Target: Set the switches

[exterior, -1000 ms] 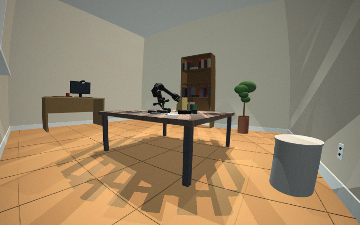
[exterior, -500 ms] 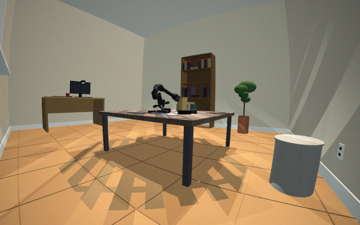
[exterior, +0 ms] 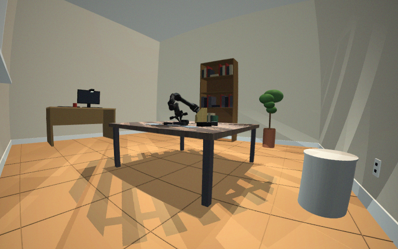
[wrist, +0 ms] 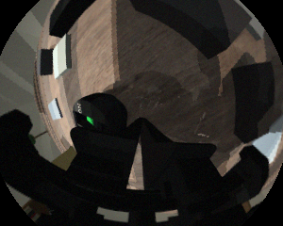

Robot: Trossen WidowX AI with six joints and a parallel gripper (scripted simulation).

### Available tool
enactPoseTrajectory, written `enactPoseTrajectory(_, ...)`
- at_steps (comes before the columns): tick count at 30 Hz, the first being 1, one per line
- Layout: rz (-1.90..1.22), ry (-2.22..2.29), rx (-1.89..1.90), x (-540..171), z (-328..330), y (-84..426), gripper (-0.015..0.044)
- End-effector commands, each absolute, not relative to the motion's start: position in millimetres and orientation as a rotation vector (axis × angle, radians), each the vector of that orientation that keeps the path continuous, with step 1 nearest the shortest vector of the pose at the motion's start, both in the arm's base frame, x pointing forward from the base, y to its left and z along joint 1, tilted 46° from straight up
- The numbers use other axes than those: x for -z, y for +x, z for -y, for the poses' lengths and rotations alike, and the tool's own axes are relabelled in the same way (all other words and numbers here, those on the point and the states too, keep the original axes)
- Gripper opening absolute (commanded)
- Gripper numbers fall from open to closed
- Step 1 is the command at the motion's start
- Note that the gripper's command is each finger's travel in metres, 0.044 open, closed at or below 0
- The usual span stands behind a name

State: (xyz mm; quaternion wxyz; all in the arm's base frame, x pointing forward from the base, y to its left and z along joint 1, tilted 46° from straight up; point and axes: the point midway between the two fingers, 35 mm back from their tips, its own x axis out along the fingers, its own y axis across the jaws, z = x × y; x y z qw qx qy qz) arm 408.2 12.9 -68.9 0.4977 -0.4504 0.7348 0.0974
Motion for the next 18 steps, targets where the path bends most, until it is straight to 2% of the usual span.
enactPoseTrajectory(1, -1.783, -1.098, -0.238, 70.8, -13.6, 404.9, 0.0)
enactPoseTrajectory(18, -1.783, -1.098, -0.238, 74.4, -16.1, 399.8, 0.0)
